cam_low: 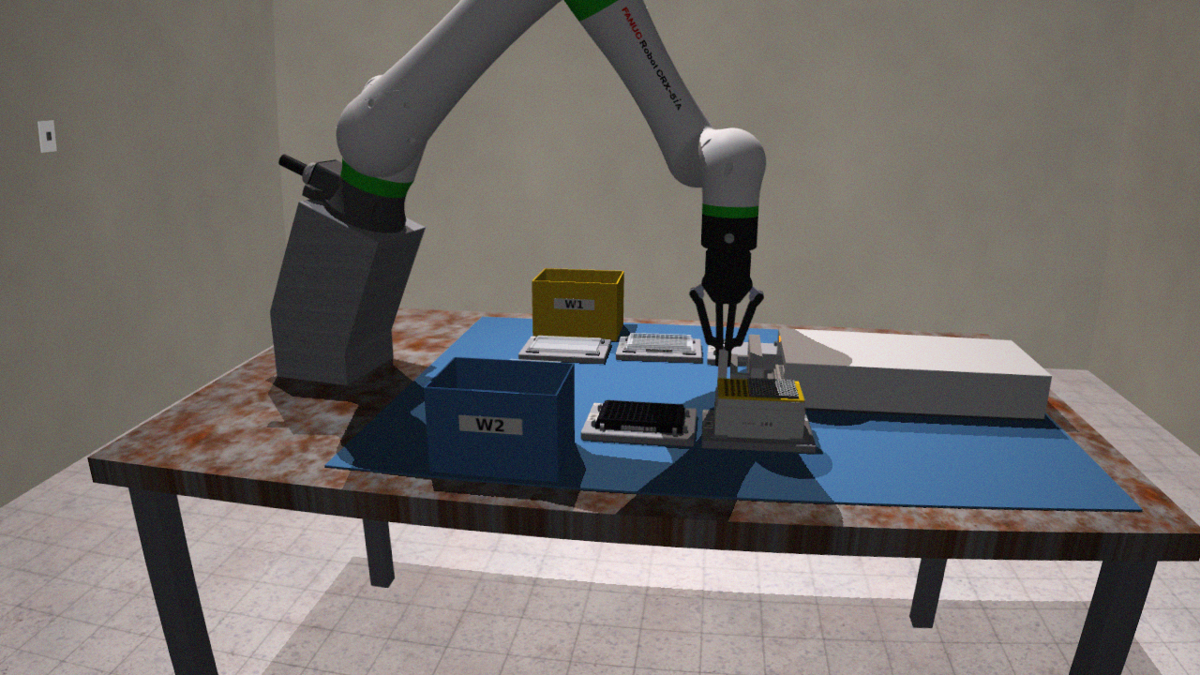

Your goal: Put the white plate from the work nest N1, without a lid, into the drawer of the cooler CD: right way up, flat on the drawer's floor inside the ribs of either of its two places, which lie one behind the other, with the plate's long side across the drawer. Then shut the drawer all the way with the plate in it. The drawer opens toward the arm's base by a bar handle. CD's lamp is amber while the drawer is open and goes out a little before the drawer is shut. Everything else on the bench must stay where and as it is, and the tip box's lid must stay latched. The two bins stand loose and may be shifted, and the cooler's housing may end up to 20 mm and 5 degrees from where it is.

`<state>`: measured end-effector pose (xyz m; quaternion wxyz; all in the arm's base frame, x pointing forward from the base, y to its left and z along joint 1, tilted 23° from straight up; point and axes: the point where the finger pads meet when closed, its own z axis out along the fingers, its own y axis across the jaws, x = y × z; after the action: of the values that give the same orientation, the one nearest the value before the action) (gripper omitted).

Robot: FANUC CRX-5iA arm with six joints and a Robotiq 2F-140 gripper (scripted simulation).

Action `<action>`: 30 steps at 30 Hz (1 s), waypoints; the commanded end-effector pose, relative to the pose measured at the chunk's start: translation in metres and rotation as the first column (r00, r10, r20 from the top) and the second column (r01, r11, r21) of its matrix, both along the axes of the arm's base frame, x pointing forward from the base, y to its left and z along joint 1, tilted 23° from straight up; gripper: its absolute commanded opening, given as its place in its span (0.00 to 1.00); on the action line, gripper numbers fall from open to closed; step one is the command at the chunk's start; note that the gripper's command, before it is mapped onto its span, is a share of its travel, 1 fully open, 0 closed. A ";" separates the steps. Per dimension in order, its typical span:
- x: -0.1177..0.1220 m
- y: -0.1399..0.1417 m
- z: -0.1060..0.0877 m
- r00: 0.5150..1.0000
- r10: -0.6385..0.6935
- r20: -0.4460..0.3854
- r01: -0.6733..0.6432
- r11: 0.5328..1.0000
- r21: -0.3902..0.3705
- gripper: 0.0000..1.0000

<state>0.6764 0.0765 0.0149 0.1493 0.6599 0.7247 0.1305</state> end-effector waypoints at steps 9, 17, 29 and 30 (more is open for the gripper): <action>0.013 0.001 0.006 1.000 0.000 0.001 0.000 1.000 0.000 0.00; 0.020 0.002 0.009 1.000 0.000 0.001 0.000 1.000 0.000 0.00; 0.032 0.003 0.014 1.000 0.000 0.001 0.000 1.000 0.000 0.00; 0.032 0.003 0.014 1.000 0.000 0.001 0.000 1.000 0.000 0.00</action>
<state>0.7079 0.0797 0.0279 0.1488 0.6601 0.7248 0.1299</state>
